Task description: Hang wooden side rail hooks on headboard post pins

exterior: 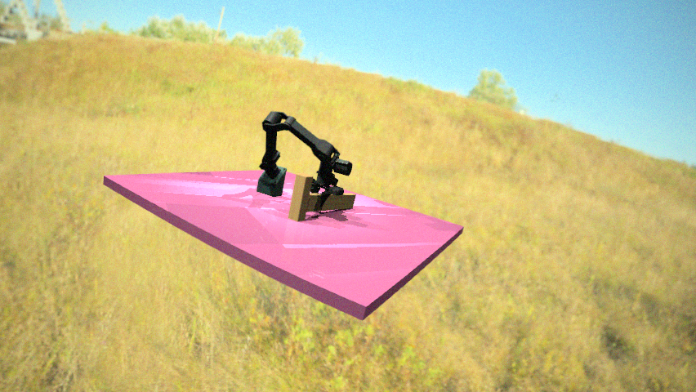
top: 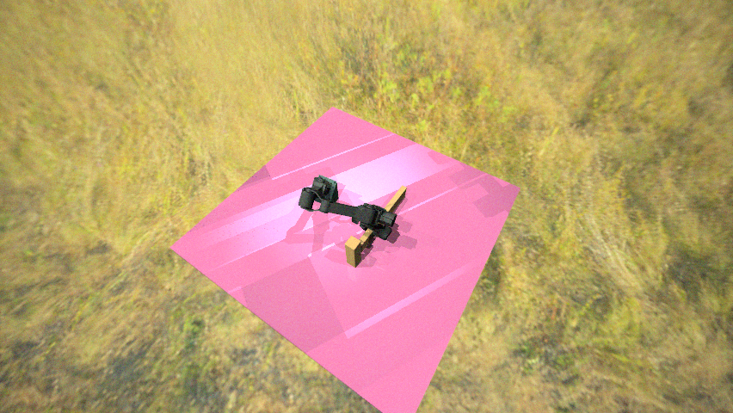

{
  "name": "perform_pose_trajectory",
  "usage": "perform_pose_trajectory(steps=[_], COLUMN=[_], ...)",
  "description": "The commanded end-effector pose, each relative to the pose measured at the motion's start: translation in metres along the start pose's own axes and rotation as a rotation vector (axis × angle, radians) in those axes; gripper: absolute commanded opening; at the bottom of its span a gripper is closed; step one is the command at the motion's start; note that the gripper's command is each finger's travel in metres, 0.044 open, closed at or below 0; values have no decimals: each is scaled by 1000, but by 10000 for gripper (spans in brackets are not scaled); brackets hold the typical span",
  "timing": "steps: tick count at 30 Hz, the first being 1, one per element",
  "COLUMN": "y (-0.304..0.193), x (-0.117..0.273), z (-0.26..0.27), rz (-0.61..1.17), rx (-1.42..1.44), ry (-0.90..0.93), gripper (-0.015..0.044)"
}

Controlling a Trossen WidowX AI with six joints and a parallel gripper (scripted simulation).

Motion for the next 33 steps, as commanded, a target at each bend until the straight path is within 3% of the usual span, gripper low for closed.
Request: perform_pose_trajectory(steps=[1, 33], y=[-1, -5], x=[4, 4], z=[-3, -3], rz=[1, 2], rx=[3, 3], ry=[-13, -13], gripper=[0, 0])
Point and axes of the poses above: the point midway between the two fingers, 35 mm back from their tips, its own x axis back along the fingers, its own z axis across the jaws, y = z × x, the point moved 1 cm from there along x, back along the fingers
